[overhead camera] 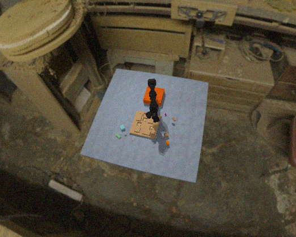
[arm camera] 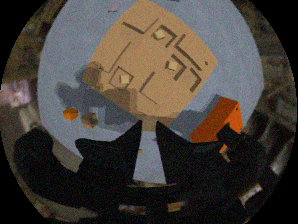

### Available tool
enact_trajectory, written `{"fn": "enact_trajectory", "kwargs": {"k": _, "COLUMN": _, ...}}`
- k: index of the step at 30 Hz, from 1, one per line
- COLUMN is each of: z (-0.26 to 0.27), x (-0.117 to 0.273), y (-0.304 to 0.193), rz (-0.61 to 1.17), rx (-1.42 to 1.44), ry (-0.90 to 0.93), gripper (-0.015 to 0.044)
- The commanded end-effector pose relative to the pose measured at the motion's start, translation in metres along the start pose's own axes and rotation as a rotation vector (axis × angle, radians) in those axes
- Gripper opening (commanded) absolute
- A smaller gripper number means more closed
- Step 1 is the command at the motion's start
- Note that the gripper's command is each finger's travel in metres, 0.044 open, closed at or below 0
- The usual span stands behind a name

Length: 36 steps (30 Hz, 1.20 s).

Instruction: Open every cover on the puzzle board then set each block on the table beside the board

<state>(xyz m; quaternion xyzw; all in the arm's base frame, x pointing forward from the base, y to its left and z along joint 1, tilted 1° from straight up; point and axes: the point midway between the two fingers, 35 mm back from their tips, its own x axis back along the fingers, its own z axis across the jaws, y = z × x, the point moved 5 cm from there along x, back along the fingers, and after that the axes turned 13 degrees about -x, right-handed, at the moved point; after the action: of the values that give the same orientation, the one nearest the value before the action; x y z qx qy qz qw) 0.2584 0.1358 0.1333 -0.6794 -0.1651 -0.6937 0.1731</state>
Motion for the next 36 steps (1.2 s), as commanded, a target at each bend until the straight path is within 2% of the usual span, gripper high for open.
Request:
{"fn": "enact_trajectory", "kwargs": {"k": 1, "z": 0.007, "x": 0.001, "y": -0.012, "rz": 0.004, "rx": -0.002, "ry": 0.002, "gripper": 0.008}}
{"fn": "enact_trajectory", "kwargs": {"k": 30, "z": 0.031, "x": -0.004, "y": -0.118, "rz": 0.013, "rx": -0.002, "ry": 0.004, "gripper": 0.008}}
{"fn": "enact_trajectory", "kwargs": {"k": 36, "z": 0.032, "x": -0.008, "y": -0.121, "rz": 0.013, "rx": -0.002, "ry": 0.004, "gripper": 0.008}}
